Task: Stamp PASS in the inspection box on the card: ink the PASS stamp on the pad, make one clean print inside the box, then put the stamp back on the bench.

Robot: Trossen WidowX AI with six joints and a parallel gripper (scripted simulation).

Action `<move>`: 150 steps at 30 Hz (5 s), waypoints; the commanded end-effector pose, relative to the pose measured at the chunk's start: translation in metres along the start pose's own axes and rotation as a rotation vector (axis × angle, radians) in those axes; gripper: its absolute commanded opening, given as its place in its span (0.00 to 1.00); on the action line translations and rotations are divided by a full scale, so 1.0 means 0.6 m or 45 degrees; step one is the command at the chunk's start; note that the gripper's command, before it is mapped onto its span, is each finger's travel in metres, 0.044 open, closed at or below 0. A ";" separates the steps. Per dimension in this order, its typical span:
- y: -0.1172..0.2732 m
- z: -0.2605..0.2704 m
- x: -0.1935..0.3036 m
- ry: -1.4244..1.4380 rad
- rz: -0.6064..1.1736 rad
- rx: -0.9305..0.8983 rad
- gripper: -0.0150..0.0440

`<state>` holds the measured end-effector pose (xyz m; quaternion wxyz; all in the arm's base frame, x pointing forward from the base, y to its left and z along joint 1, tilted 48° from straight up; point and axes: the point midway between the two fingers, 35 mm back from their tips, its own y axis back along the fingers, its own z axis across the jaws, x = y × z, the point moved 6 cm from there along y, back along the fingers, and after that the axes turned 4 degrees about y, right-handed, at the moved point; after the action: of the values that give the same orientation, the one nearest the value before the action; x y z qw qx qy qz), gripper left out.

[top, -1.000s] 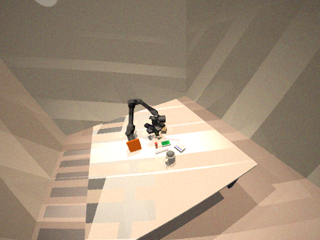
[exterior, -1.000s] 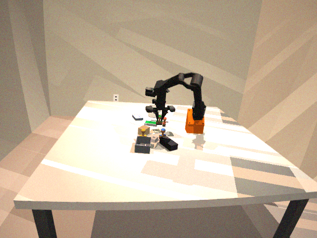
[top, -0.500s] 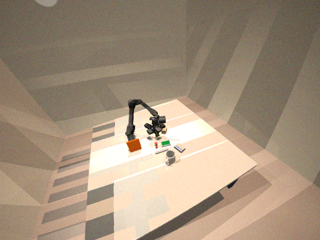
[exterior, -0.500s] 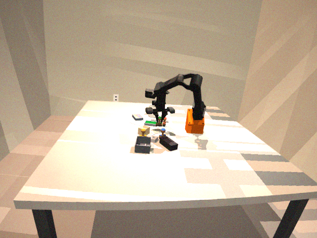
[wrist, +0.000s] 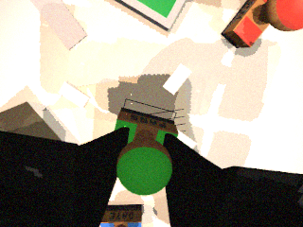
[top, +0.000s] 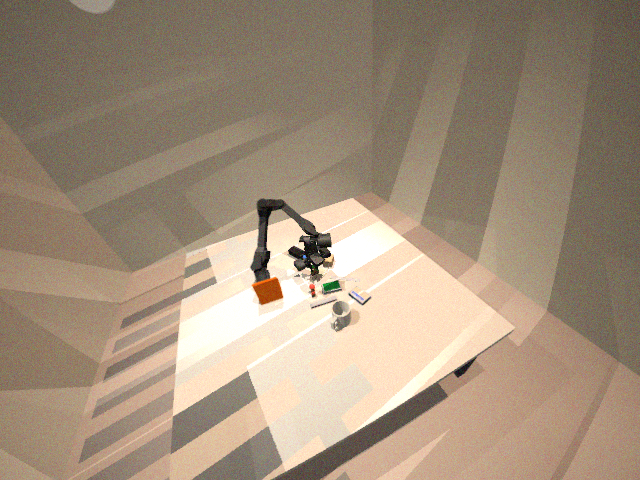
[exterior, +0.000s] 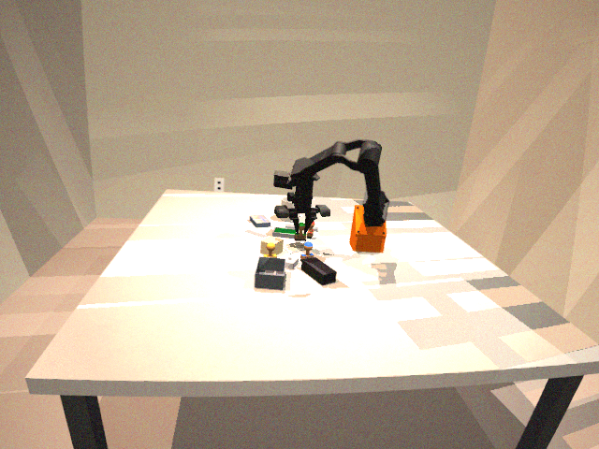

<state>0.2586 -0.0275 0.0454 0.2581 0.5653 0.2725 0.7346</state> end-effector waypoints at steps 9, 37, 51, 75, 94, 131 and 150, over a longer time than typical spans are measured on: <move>-0.016 -0.002 0.003 -0.009 0.010 0.002 0.25; -0.036 -0.003 0.005 -0.009 0.012 0.001 0.25; -0.041 -0.003 0.005 -0.009 0.012 0.000 0.25; -0.044 -0.003 0.005 -0.009 0.012 0.000 0.25; -0.044 -0.003 0.005 -0.009 0.012 0.000 0.25; -0.046 -0.003 0.006 -0.009 0.012 0.000 0.25; -0.033 -0.003 0.005 -0.009 0.012 0.000 0.25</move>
<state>0.2572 -0.0100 0.0320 0.2560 0.5716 0.2693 0.7316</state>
